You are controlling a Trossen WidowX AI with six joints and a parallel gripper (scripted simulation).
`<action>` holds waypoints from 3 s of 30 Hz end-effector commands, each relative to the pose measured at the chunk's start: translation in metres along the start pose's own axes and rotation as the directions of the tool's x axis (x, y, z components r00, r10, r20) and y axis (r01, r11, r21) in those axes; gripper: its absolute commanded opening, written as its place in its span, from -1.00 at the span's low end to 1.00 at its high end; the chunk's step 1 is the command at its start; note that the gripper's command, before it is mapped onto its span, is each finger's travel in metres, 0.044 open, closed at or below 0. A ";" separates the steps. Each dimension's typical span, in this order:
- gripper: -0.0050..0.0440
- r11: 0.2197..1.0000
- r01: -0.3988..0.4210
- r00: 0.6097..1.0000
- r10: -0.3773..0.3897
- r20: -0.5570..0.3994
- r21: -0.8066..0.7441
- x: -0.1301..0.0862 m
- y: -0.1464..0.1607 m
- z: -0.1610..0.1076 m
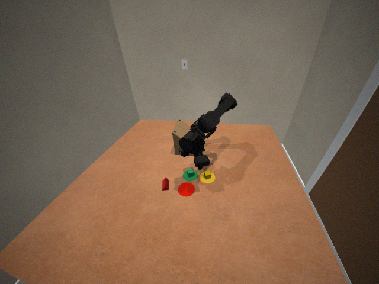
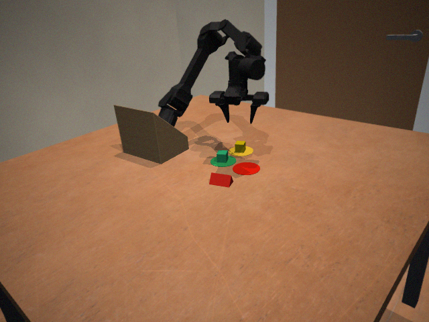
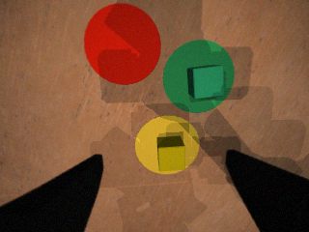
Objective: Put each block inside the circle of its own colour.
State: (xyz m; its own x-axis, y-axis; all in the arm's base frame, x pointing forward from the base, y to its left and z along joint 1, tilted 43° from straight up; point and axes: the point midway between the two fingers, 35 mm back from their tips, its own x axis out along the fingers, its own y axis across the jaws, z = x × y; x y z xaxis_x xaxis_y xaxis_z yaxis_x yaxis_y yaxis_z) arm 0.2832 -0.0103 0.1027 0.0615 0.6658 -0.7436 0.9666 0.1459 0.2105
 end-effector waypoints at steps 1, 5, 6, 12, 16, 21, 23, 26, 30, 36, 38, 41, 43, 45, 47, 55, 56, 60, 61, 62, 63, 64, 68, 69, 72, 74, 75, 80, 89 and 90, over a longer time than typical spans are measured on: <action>0.84 1.000 -0.009 1.000 0.009 0.016 0.002 -0.008 0.014 0.039; 0.84 1.000 -0.016 1.000 0.015 0.026 0.020 -0.011 0.014 0.099; 0.84 1.000 -0.015 1.000 0.015 0.026 0.025 -0.011 0.013 0.111; 0.84 0.998 -0.010 1.000 0.010 0.009 0.058 -0.002 -0.005 0.176; 0.84 0.998 -0.011 1.000 0.011 0.007 0.063 0.000 -0.010 0.189; 0.84 0.998 -0.012 1.000 0.012 0.006 0.063 0.000 -0.010 0.190; 0.84 0.998 -0.013 1.000 0.012 0.003 0.062 0.007 -0.007 0.189; 0.84 0.997 -0.005 1.000 0.006 -0.011 0.077 0.039 -0.011 0.187; 0.84 0.997 -0.005 1.000 0.006 -0.013 0.077 0.070 -0.012 0.185; 0.84 0.997 -0.014 1.000 0.014 -0.004 0.072 0.067 -0.010 0.184; 0.84 0.998 -0.012 1.000 0.013 -0.004 0.069 0.072 -0.009 0.184; 0.84 0.997 -0.005 1.000 0.006 -0.013 0.077 0.093 -0.011 0.185; 0.84 0.997 -0.005 1.000 0.006 -0.013 0.077 0.103 -0.011 0.185; 0.84 0.997 -0.005 1.000 0.006 -0.013 0.077 0.107 -0.012 0.185; 0.84 0.997 -0.005 1.000 0.006 -0.013 0.077 0.110 -0.012 0.184; 0.84 0.997 -0.010 1.000 0.011 -0.009 0.071 0.117 -0.010 0.183; 0.84 0.997 -0.010 1.000 0.011 -0.009 0.072 0.119 -0.010 0.183; 0.84 0.997 -0.005 1.000 0.006 -0.013 0.077 0.125 -0.012 0.184; 0.74 0.997 -0.004 1.000 0.005 -0.013 0.077 0.125 -0.012 0.184; 0.71 0.997 -0.006 1.000 0.007 -0.012 0.079 0.124 -0.013 0.185; 0.68 0.998 -0.016 1.000 0.016 0.001 0.063 0.119 -0.007 0.185; 0.66 0.998 -0.016 1.000 0.016 0.001 0.063 0.119 -0.007 0.185; 0.60 0.998 -0.016 1.000 0.016 0.001 0.063 0.119 -0.007 0.185; 0.58 0.998 -0.016 1.000 0.016 0.001 0.063 0.119 -0.007 0.185; 0.49 0.998 -0.016 1.000 0.016 0.001 0.063 0.119 -0.007 0.185; 0.44 0.998 -0.016 1.000 0.016 0.001 0.063 0.119 -0.007 0.185; 0.41 0.998 -0.016 1.000 0.016 0.001 0.063 0.119 -0.007 0.185; 0.31 0.998 -0.019 1.000 0.019 0.001 0.065 0.118 -0.007 0.186; 0.31 0.998 -0.025 1.000 0.024 0.016 0.052 0.096 -0.001 0.189; 0.31 0.998 -0.025 1.000 0.024 0.017 0.052 0.093 -0.001 0.189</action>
State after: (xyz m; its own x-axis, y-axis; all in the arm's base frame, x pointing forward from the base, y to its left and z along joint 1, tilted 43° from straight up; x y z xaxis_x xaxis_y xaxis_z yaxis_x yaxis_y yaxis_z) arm 0.3219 -0.0686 -0.1062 0.0464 0.6816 -0.7302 0.9848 0.0915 0.1479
